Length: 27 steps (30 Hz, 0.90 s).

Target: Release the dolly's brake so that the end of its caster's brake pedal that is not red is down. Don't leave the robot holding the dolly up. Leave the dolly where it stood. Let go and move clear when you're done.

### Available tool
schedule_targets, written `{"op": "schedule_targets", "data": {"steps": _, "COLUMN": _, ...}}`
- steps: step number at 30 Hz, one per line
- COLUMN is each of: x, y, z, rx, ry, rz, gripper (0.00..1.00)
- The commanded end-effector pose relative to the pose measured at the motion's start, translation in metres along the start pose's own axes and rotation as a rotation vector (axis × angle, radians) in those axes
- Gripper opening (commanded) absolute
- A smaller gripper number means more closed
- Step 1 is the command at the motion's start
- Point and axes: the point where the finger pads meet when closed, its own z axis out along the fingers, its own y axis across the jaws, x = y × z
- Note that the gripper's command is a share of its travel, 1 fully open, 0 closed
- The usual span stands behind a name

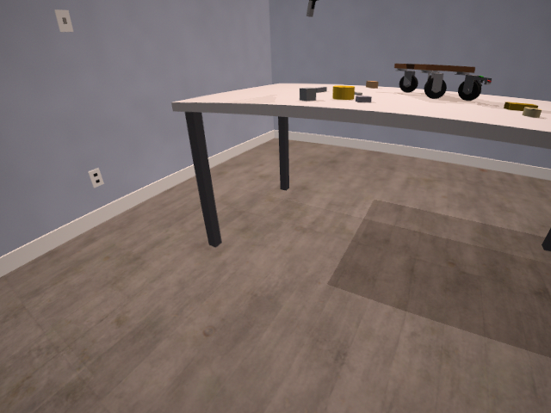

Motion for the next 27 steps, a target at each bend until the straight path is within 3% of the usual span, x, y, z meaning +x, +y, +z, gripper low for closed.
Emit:
{"op": "schedule_targets", "data": {"steps": 1, "x": 0.0, "y": 0.0, "z": 0.0, "rx": 0.0, "ry": 0.0, "rz": 0.0, "gripper": 0.0}}
{"op": "schedule_targets", "data": {"steps": 27, "x": 0.002, "y": -0.011, "z": 0.006, "rx": 0.009, "ry": -0.012, "rz": 0.004, "gripper": 0.0}}
